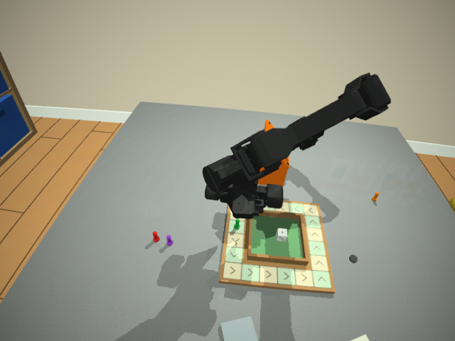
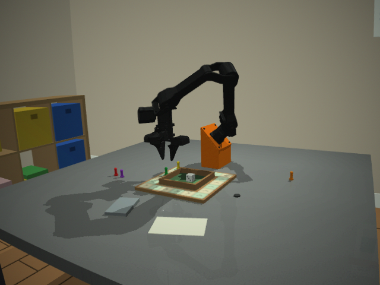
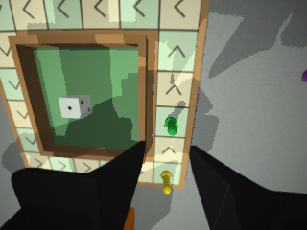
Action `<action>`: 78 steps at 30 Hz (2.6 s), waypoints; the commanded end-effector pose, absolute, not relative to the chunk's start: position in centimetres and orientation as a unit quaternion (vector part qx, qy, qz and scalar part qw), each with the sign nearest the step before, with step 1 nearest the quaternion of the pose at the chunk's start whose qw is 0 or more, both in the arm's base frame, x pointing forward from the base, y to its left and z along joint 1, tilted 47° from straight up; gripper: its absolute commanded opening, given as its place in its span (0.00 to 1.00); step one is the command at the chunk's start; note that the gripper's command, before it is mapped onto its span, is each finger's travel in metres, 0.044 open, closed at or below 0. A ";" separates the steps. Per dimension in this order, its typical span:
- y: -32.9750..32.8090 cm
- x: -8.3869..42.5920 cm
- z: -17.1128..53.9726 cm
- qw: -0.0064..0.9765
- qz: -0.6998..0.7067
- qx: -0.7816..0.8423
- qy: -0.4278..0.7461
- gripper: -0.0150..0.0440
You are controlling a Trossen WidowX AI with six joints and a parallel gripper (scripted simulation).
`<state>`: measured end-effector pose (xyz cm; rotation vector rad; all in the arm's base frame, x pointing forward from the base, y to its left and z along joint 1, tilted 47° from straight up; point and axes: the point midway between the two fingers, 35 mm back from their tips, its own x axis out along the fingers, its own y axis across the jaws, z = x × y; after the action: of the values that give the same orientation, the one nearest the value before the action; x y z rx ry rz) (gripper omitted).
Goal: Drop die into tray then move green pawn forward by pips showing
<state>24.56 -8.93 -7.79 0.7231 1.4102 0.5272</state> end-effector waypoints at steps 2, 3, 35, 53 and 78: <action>-9.4 24.6 -8.2 0.687 0.256 0.293 0.614 0.59; -9.4 24.6 -8.2 0.687 0.256 0.293 0.614 0.59; -5.9 25.2 -11.7 0.687 0.257 0.293 0.613 0.59; -5.4 25.2 -12.1 0.687 0.257 0.294 0.613 0.26; -14.7 23.8 -3.4 0.687 0.255 0.292 0.615 0.25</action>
<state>24.11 -13.87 -4.44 0.6653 1.3772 0.5657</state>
